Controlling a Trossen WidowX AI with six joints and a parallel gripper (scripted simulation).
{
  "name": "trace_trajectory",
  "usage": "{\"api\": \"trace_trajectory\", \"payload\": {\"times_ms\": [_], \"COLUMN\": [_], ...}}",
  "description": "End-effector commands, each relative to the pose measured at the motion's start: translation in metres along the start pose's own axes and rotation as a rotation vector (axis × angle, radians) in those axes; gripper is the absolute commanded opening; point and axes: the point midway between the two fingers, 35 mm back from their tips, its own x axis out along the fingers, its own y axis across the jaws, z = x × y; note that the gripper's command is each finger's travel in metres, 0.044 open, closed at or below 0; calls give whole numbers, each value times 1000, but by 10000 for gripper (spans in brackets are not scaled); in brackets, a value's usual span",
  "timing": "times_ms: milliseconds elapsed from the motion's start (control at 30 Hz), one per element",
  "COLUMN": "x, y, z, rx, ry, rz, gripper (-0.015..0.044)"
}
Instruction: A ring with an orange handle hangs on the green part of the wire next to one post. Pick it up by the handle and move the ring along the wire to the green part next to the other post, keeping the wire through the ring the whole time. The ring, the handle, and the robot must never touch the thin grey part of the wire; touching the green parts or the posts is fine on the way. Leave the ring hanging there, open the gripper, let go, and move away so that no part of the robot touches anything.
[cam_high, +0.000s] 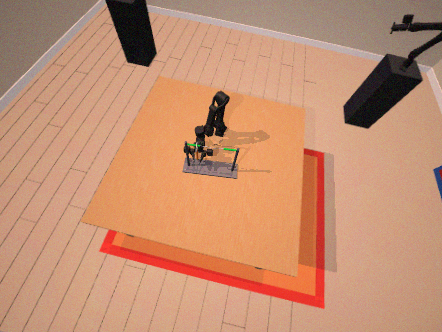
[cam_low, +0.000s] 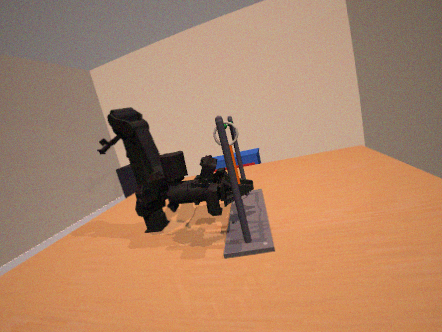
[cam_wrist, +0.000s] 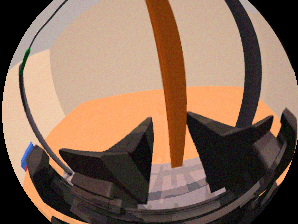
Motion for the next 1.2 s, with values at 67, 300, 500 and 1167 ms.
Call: {"api": "trace_trajectory", "payload": {"times_ms": [67,300,500,1167], "x": [0,0,0,-1], "y": [0,0,0,2], "z": [0,0,0,18], "rx": [0,0,0,2], "ry": [0,0,0,-1], "rz": [0,0,0,8], "gripper": [55,-129,-150,-150]}}
